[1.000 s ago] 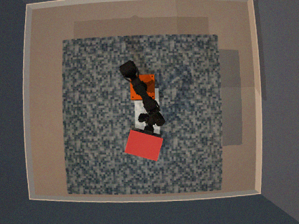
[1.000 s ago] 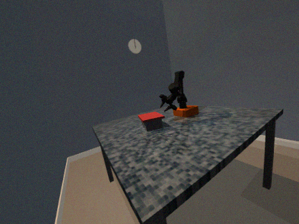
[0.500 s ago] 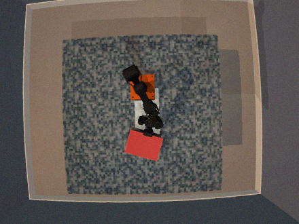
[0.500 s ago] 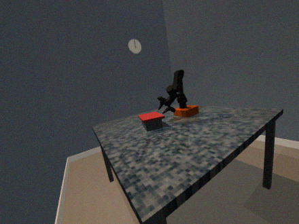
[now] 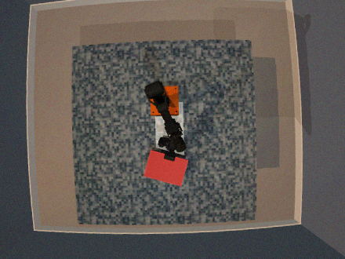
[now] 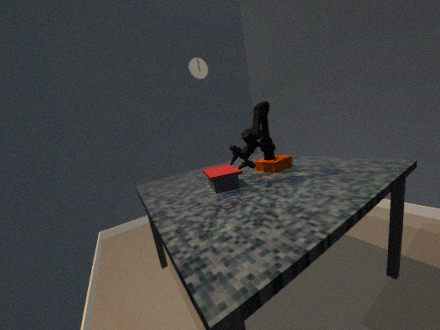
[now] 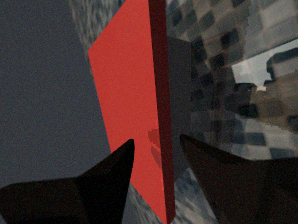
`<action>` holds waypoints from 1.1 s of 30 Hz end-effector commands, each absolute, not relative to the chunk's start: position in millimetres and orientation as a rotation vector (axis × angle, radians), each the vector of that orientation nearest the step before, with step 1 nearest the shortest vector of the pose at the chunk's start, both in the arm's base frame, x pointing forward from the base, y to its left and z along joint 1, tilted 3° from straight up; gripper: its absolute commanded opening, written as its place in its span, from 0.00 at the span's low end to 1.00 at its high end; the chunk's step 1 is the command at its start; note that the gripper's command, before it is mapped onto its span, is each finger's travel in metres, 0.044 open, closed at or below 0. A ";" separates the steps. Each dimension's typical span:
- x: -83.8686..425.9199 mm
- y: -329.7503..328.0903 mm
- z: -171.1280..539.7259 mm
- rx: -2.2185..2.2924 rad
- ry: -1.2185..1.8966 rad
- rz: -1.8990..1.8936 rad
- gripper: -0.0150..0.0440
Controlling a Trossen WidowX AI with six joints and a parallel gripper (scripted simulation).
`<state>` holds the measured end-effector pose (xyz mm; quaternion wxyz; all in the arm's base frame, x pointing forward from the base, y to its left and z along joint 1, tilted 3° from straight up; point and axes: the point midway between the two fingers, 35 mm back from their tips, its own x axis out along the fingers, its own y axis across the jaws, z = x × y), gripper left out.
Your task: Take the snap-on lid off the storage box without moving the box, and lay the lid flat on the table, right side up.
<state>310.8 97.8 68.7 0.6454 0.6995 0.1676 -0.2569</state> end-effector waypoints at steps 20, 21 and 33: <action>315.8 95.0 60.8 1.581 0.387 -0.589 0.27; 315.8 95.0 60.8 1.581 0.387 -0.589 0.25; 315.5 94.9 63.8 1.586 0.384 -0.589 0.25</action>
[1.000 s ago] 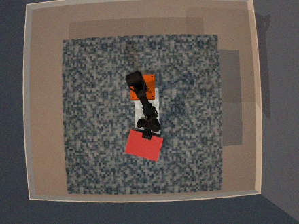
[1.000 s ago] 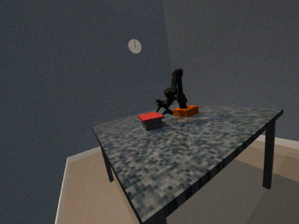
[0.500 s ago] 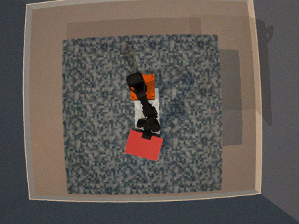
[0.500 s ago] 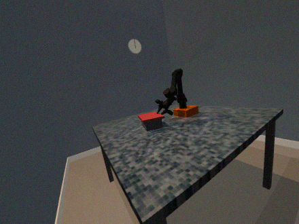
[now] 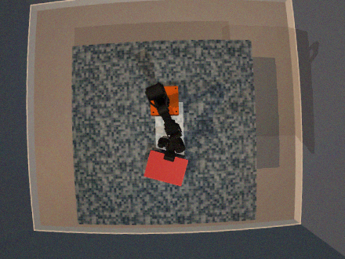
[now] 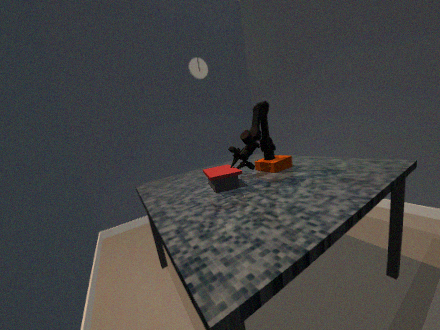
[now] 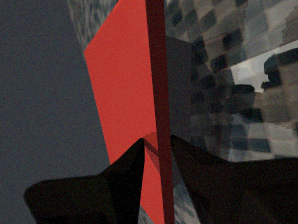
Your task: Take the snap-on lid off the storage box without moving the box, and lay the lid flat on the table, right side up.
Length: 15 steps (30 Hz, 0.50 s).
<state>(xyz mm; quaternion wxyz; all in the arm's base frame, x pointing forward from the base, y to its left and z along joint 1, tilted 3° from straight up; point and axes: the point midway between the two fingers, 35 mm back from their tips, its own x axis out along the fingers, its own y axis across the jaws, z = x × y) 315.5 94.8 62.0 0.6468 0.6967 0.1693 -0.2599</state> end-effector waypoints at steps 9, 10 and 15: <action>314.7 94.6 65.6 1.586 0.384 -0.589 0.25; 314.6 94.6 65.8 1.586 0.384 -0.589 0.25; 314.4 94.6 66.8 1.586 0.384 -0.589 0.25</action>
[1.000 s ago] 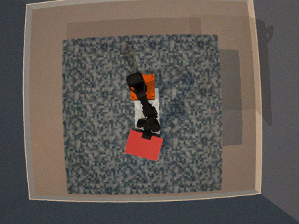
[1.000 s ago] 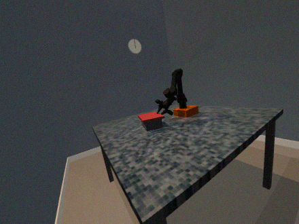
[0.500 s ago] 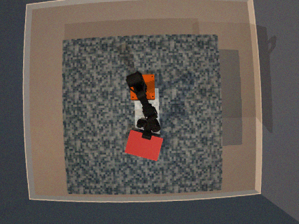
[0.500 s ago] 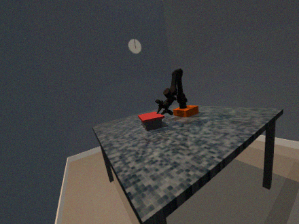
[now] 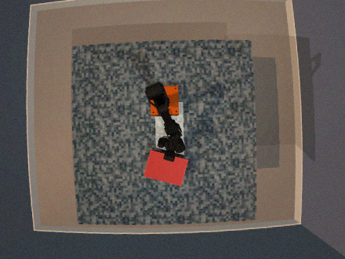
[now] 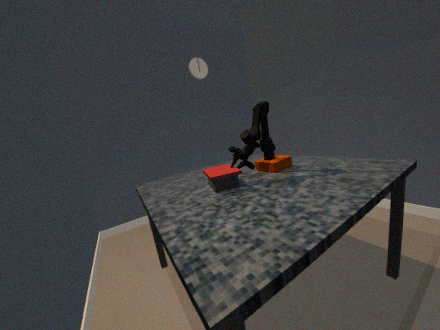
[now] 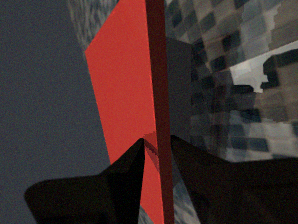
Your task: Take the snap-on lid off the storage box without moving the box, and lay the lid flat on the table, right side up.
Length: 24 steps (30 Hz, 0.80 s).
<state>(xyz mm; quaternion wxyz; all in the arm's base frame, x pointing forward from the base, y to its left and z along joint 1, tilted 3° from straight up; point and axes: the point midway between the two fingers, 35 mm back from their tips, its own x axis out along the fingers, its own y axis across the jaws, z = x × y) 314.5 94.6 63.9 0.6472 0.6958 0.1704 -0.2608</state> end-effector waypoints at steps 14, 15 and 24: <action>313.9 94.5 69.6 1.587 0.384 -0.589 0.25; 313.8 94.5 69.8 1.587 0.384 -0.589 0.25; 313.5 94.5 71.6 1.587 0.384 -0.589 0.25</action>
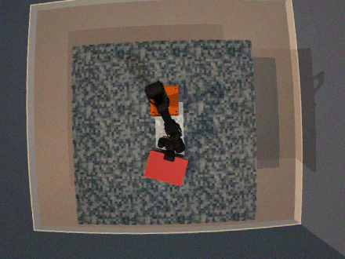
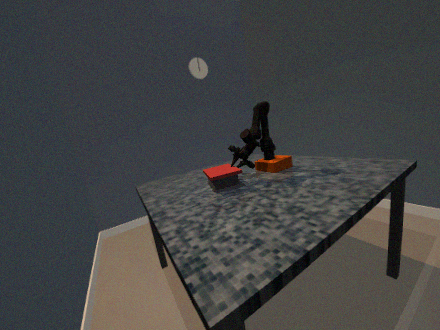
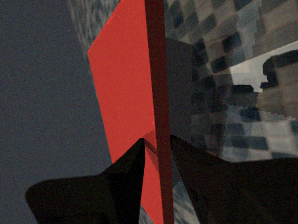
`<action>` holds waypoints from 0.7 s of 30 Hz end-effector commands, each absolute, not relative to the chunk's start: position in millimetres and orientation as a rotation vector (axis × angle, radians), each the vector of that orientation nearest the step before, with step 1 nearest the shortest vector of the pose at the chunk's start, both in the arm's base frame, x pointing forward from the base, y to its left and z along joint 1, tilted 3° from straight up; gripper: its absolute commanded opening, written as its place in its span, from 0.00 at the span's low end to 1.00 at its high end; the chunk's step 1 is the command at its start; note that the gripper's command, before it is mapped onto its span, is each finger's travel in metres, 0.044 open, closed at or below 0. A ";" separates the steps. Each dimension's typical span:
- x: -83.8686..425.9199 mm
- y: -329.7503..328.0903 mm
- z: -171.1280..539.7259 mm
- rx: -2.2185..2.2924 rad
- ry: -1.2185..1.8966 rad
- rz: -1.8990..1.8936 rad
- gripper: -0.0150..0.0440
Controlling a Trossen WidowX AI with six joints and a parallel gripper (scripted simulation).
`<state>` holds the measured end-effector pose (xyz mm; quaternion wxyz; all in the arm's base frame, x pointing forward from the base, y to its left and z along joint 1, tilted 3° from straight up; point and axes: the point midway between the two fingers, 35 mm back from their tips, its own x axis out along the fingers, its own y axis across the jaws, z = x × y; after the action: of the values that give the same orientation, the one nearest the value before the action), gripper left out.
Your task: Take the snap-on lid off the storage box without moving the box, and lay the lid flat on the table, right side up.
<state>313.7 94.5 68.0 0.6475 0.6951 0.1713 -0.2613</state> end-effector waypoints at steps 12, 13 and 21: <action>313.2 94.5 74.0 1.587 0.384 -0.589 0.25; 313.2 94.5 74.2 1.587 0.384 -0.589 0.25; 313.0 94.5 75.8 1.587 0.384 -0.589 0.25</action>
<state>313.2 94.5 72.6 0.6475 0.6952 0.1714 -0.2608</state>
